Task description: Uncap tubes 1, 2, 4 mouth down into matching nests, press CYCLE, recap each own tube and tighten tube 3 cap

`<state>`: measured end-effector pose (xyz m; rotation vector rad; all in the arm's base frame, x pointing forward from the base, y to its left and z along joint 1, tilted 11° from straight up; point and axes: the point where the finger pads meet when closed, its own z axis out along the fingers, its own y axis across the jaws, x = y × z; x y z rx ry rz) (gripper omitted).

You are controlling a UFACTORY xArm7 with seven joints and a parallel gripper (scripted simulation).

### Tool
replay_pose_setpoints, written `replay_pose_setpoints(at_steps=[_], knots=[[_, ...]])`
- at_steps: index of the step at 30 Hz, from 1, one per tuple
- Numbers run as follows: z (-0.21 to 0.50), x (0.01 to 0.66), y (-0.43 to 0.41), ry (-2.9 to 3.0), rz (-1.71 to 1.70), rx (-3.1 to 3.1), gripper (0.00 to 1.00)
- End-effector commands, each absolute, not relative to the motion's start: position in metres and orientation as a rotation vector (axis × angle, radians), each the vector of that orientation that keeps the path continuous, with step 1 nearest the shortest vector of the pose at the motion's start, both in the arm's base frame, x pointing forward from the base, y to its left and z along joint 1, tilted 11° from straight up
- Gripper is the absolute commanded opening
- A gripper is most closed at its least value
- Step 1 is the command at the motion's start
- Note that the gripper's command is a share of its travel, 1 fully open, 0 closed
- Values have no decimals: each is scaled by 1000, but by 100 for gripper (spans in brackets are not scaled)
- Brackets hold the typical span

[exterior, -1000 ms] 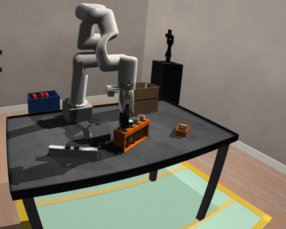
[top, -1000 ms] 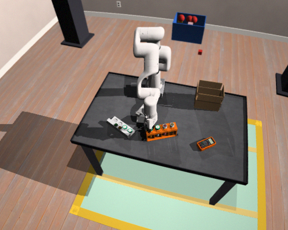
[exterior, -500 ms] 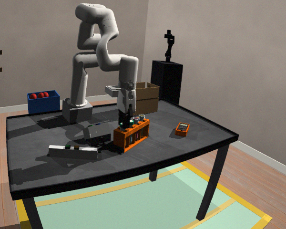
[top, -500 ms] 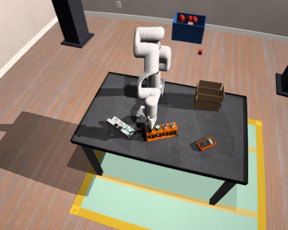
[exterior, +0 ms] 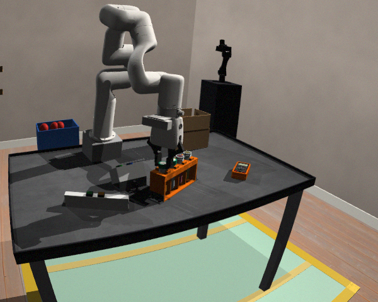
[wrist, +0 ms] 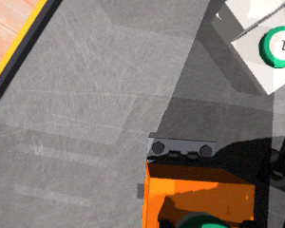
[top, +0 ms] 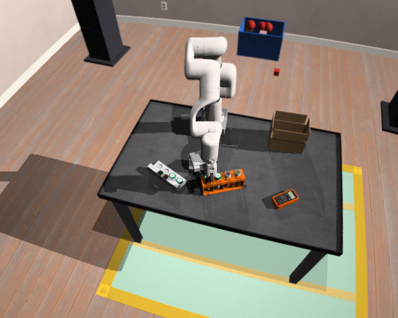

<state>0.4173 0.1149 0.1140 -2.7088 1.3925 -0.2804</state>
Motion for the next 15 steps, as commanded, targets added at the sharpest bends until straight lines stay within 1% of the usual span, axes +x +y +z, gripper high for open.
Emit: replay_pose_setpoints(at_steps=[1,7,9,12,15], knots=[[115,418,115,1001,-256,-2874,0],[115,418,115,612,-275,-3004,0],[115,418,115,612,-275,-3004,0],[115,418,115,354,-279,-3057,0],[115,418,115,350,-280,-3058,0]])
